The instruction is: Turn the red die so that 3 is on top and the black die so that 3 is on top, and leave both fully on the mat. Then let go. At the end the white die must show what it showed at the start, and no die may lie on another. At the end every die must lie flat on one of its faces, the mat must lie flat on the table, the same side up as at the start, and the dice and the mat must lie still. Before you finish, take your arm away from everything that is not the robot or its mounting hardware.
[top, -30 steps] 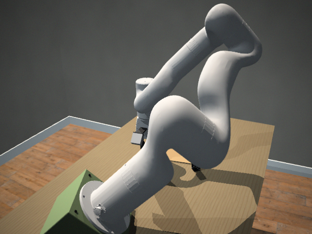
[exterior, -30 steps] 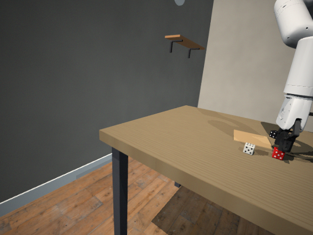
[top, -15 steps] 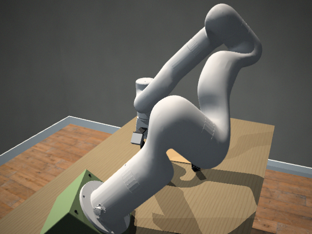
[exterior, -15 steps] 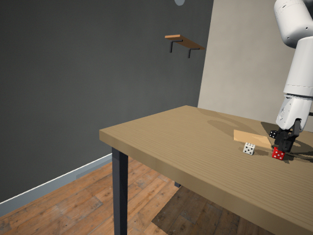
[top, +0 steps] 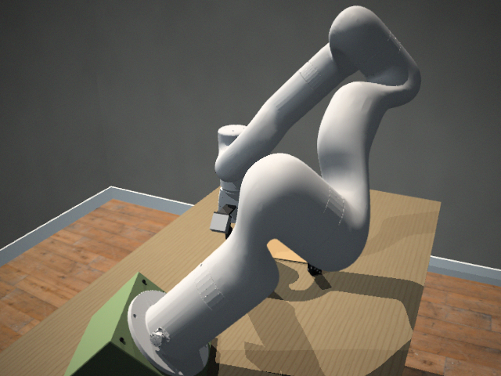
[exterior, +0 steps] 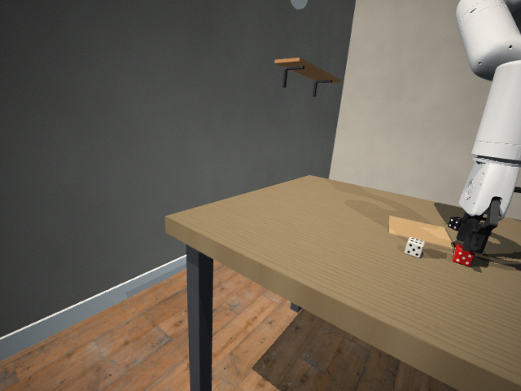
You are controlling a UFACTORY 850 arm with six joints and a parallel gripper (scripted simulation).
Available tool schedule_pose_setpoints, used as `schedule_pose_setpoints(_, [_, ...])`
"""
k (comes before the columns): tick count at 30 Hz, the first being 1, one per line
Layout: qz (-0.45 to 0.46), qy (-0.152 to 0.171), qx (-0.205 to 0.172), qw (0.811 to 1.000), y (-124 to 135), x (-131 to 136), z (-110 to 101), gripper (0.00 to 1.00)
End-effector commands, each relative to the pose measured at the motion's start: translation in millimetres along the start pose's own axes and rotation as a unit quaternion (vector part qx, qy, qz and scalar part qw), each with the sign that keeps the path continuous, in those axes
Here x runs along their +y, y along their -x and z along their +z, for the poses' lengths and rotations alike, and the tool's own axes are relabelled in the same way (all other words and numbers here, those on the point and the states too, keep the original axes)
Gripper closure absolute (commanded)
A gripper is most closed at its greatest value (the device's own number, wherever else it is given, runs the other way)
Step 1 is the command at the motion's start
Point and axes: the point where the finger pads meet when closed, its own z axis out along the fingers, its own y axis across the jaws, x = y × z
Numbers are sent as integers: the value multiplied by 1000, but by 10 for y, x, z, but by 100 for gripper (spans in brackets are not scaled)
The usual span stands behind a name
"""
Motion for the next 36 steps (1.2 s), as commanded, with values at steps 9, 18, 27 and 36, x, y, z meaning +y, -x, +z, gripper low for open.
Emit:
schedule_pose_setpoints(9, [0,0,-1,1000,6,2,-5,53])
schedule_pose_setpoints(18, [0,0,-1,1000,6,2,-5,53])
schedule_pose_setpoints(27, [0,0,-1,1000,6,2,36,53])
schedule_pose_setpoints(36, [0,0,-1,1000,6,2,187,53])
